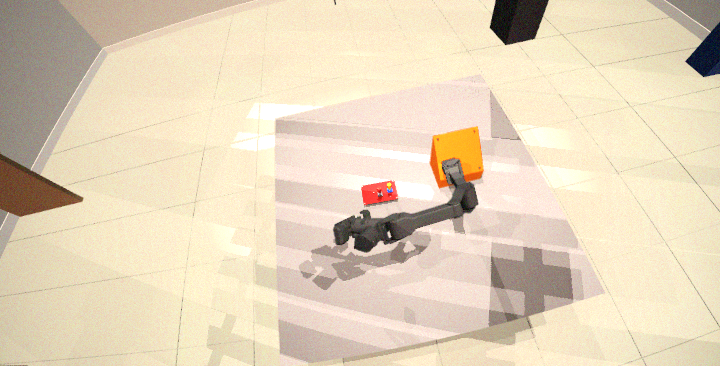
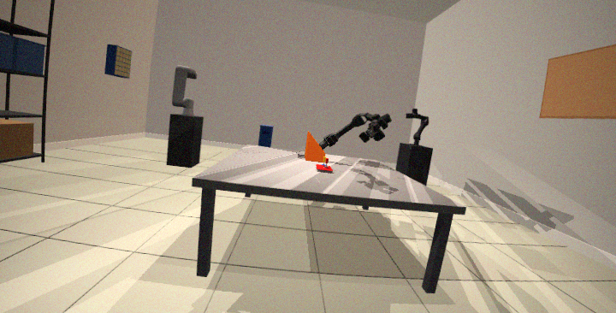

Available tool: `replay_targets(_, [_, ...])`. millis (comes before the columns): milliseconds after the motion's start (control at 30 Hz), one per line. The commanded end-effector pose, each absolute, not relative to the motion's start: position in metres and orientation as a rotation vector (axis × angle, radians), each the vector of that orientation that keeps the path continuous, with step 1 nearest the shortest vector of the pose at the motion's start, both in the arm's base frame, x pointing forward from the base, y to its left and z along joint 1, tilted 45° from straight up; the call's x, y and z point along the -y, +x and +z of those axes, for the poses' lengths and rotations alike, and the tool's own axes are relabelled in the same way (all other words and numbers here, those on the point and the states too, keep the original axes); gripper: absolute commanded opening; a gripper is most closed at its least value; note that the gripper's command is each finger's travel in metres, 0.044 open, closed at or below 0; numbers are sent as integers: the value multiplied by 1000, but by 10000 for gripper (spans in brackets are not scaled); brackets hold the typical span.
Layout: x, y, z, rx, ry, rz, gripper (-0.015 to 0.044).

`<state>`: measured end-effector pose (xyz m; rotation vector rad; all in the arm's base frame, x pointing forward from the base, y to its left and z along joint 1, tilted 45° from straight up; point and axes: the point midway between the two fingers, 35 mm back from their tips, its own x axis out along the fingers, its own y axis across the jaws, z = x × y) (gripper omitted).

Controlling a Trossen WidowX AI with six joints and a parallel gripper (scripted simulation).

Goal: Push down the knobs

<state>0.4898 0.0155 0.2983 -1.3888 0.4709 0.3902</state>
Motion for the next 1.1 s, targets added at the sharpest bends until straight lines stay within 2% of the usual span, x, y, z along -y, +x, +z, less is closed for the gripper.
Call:
replay_targets(0, [-4,486,268,-547,-1310,451,0])
replay_targets(467, [27,455,179,-788,-999,609,0])
replay_targets(1067, [50,389,95,-1069,-487,717,0])
